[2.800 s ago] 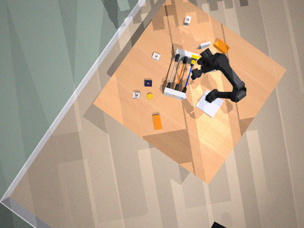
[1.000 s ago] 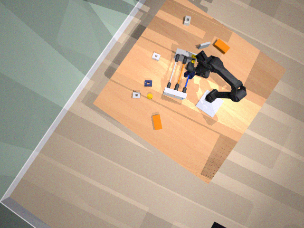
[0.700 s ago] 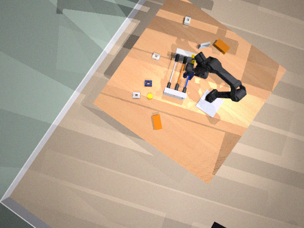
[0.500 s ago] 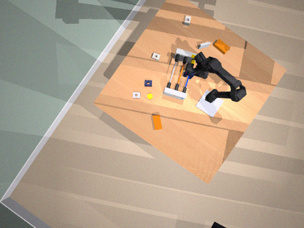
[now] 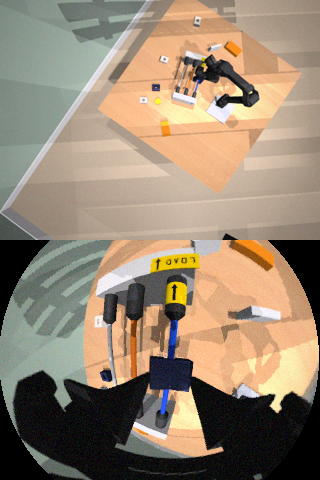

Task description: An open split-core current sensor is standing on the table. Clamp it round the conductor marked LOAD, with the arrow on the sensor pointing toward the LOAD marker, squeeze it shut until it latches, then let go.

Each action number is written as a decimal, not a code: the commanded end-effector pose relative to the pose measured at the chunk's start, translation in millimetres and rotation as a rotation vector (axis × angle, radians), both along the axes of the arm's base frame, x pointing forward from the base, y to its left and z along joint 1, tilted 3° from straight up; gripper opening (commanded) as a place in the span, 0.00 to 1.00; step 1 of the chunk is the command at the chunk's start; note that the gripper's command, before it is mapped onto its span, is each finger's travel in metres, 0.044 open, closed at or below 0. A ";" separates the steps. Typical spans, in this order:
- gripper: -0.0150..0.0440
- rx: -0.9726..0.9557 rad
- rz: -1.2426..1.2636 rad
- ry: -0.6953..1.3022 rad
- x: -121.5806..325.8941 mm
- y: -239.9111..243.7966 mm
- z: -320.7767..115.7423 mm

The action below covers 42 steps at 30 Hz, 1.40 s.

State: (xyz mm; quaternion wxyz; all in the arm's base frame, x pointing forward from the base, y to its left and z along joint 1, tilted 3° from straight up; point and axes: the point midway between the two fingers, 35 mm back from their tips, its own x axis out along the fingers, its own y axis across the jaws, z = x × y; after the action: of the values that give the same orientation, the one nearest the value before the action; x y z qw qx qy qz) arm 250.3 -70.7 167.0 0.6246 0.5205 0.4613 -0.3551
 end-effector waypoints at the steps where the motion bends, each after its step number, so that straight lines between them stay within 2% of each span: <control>1: 0.25 -0.002 0.000 -0.001 0.1 -0.3 0.6; 26: 0.25 -0.003 -0.001 0.008 0.6 -0.2 0.6; 42: 0.25 -0.054 -0.015 0.248 16.3 2.9 -0.5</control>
State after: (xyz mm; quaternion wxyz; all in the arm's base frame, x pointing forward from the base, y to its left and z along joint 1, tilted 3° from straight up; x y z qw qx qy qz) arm 262.8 -67.7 166.8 0.5831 0.4707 0.5137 -0.4178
